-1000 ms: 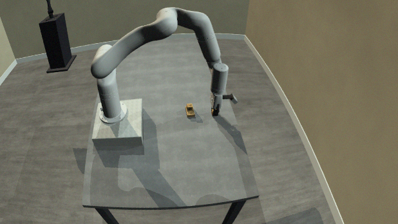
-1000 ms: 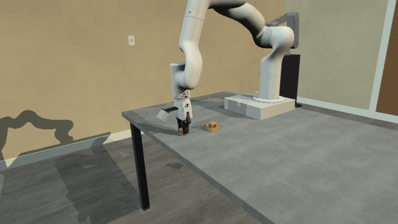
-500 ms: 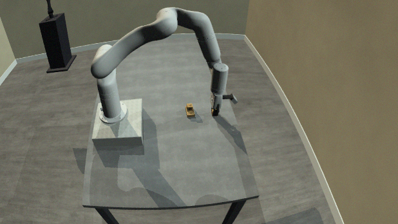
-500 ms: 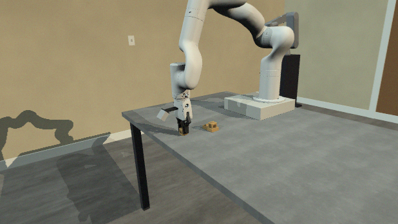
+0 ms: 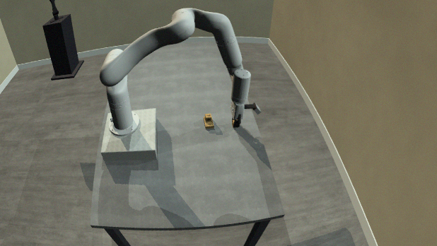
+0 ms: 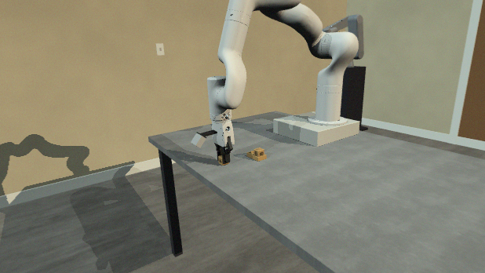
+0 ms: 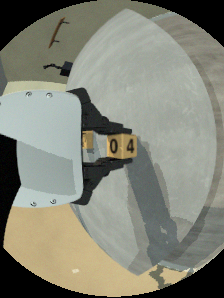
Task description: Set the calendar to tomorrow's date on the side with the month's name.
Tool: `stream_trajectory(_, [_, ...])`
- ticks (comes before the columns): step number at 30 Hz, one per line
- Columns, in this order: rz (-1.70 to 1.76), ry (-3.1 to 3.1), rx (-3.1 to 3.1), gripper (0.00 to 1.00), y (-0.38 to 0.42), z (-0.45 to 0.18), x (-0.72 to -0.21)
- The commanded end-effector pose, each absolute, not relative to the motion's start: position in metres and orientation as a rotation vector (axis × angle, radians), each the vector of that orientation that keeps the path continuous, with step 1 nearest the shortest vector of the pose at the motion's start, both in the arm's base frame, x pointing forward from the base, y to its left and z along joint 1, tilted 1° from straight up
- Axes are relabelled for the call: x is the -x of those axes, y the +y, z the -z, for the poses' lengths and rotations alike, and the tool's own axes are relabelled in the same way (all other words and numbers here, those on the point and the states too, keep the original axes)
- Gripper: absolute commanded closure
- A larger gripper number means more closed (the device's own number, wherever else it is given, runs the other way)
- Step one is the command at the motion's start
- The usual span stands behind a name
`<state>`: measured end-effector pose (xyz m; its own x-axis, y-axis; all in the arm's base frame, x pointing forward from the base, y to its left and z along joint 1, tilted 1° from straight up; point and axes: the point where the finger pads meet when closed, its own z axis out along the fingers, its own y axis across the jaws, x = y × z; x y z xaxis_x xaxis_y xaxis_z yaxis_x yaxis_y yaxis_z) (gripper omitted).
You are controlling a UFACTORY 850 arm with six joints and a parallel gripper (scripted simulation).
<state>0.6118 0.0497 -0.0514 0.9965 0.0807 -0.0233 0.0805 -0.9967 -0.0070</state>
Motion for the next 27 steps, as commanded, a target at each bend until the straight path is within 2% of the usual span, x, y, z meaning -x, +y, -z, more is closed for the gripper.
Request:
stream_trajectory(1, [-0.034, -0.126, 3.133, 0.71, 0.0498, 0.0505, -0.6129])
stream_trajectory(20, [-0.034, -0.126, 3.133, 0.71, 0.0498, 0.0505, -0.6129])
stream_trajectory(21, [-0.034, -0.126, 3.133, 0.67, 0.0498, 0.0505, -0.6129])
stream_trajectory(23, [-0.034, -0.126, 3.133, 0.67, 0.0498, 0.0505, -0.6129])
stream_trajectory(24, [-0.034, -0.126, 3.133, 0.63, 0.0498, 0.0505, -0.6129])
stream_trajectory(26, [-0.034, -0.126, 3.133, 0.63, 0.0498, 0.0505, -0.6129])
stream_trajectory(27, [-0.034, -0.126, 3.133, 0.59, 0.0498, 0.0505, -0.6129])
